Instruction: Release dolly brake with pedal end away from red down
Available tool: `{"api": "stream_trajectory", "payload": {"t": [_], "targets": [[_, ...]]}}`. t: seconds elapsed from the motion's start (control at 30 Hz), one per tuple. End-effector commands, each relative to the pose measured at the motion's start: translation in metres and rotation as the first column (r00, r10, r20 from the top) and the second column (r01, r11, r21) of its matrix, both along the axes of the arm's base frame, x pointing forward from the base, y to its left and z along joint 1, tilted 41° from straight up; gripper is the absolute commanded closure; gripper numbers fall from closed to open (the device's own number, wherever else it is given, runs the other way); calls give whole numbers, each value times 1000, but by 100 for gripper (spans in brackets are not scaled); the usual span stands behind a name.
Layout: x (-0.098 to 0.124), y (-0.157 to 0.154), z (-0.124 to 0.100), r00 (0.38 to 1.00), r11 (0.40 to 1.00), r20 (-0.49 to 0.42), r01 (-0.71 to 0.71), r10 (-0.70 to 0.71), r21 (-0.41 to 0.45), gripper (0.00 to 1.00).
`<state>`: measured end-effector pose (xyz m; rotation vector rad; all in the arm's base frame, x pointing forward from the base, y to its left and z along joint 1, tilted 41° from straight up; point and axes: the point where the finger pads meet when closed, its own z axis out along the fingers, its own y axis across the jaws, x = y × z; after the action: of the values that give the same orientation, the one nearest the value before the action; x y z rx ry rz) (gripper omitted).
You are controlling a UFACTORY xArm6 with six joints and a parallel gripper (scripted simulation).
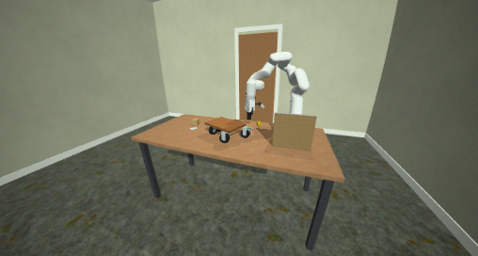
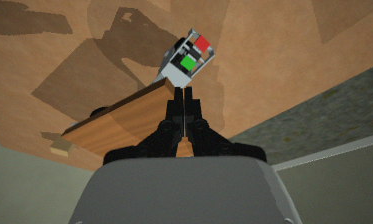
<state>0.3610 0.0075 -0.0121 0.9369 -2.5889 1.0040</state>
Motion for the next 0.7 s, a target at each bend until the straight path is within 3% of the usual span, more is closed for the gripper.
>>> {"api": "stream_trajectory", "payload": {"t": [0.0,0.13,0.3,0.37,0.4,0.67], "targets": [[1,-1,-1,962,981,-196,-190,192,28,100],[1,-2,-2,876,937,-335,-343,346,70,100],[1,-2,-3,712,855,-490,-494,503,158,100],[1,-2,-3,712,855,-490,-494,503,158,100],[1,-2,-3,678,839,-515,-514,525,178,100],[1,-2,-3,674,837,-517,-517,528,180,100]]}}
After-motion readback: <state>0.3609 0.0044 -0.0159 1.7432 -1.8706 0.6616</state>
